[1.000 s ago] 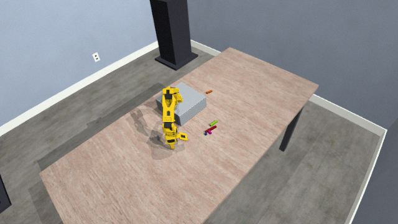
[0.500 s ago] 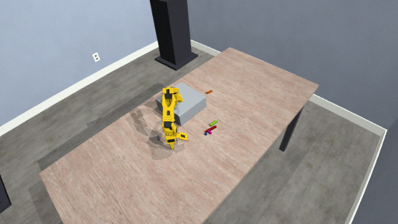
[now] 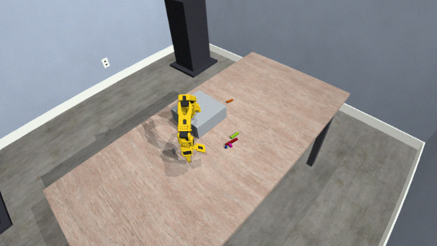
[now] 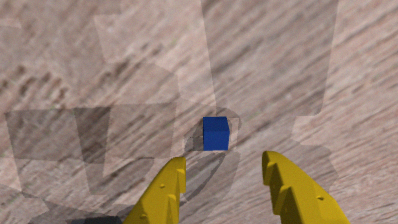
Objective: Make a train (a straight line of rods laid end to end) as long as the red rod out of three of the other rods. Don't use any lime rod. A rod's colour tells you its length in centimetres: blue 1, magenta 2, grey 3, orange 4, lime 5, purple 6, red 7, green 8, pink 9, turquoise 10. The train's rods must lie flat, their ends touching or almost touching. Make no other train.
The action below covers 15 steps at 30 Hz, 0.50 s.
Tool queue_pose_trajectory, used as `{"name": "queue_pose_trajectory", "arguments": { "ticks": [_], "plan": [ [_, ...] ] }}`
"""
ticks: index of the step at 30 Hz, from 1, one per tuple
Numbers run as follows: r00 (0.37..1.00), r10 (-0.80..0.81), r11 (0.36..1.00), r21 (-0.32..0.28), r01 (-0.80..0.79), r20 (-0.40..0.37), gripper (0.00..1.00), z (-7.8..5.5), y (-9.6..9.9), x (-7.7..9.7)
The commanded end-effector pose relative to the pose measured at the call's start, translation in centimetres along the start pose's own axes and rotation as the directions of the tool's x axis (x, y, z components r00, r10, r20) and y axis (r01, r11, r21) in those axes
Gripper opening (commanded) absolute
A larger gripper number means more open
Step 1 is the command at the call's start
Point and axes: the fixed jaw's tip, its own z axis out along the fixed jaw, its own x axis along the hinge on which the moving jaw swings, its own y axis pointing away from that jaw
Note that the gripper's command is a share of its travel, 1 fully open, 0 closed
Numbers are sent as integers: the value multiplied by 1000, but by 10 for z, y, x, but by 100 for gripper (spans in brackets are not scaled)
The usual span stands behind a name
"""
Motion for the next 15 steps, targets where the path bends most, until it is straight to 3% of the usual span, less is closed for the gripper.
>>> {"name": "queue_pose_trajectory", "arguments": {
  "ticks": [1,15],
  "plan": [
    [1000,3,1000,-6,-3,3,17,-4,3,2],
    [1000,3,1000,-6,-3,3,17,-9,2,2]
  ]
}}
